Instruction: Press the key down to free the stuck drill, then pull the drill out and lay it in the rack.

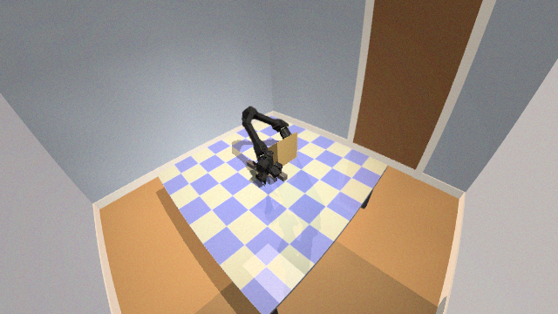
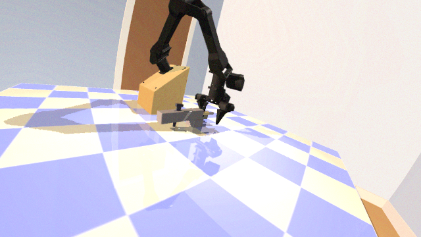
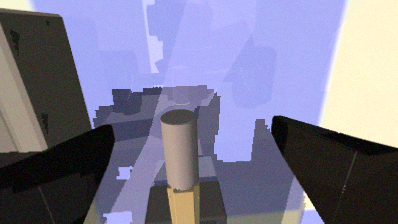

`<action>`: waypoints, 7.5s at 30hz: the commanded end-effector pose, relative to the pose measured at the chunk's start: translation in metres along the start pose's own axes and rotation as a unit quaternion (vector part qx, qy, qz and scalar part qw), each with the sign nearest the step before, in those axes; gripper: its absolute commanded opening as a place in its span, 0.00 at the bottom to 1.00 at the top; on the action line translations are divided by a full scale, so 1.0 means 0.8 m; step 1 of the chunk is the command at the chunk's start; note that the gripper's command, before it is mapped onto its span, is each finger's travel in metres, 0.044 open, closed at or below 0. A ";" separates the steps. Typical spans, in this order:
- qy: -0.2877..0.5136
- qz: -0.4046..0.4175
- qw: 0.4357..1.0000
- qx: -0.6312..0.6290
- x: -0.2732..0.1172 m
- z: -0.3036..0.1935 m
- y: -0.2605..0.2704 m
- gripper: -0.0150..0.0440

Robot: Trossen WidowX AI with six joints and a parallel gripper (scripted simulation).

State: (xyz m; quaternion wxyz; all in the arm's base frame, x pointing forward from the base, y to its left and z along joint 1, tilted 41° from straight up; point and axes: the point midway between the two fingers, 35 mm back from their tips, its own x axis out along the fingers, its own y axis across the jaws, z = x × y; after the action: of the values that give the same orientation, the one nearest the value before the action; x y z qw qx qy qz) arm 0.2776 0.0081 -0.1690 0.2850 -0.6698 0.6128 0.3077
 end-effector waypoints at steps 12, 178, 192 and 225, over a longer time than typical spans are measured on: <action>0.003 0.001 1.000 -0.004 0.002 -0.004 0.004 1.00; 0.000 0.000 1.000 -0.004 -0.012 0.085 0.006 0.25; 0.000 0.001 1.000 -0.004 -0.022 0.080 0.008 0.25; -0.001 0.001 1.000 -0.004 -0.046 0.078 0.009 0.25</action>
State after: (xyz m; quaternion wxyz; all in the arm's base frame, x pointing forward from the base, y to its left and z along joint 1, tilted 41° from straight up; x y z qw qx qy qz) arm 0.2642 0.0765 -0.1835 0.2798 -0.6718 0.6112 0.3112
